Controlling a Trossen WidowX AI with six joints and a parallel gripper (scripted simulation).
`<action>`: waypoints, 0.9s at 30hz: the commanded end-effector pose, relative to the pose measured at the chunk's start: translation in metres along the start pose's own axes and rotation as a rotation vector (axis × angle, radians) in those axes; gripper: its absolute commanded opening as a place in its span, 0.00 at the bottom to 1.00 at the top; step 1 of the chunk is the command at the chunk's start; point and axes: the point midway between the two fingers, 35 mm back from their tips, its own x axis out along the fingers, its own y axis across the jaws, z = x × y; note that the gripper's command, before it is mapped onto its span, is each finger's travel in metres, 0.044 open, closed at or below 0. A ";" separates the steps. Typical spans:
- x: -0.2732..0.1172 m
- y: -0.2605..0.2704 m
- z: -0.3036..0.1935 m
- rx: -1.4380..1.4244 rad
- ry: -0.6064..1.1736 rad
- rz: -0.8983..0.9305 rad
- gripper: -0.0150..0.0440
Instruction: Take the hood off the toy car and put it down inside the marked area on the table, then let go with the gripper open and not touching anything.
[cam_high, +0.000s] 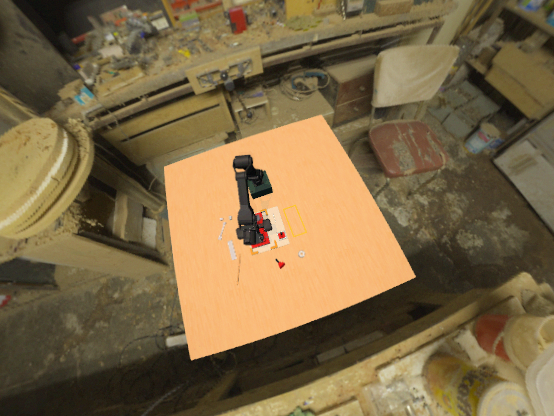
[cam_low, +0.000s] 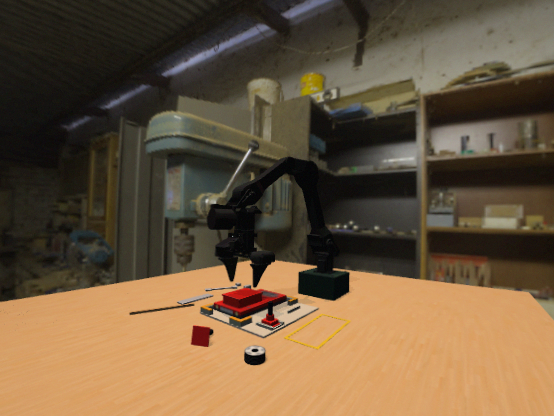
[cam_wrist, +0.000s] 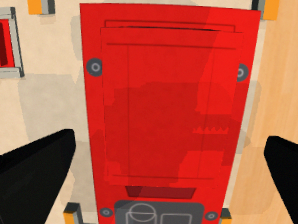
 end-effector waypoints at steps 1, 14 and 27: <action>0.005 0.001 -0.001 0.003 0.003 0.004 1.00; 0.015 0.001 0.000 0.003 0.003 0.004 1.00; 0.022 0.001 0.000 0.003 0.003 0.004 1.00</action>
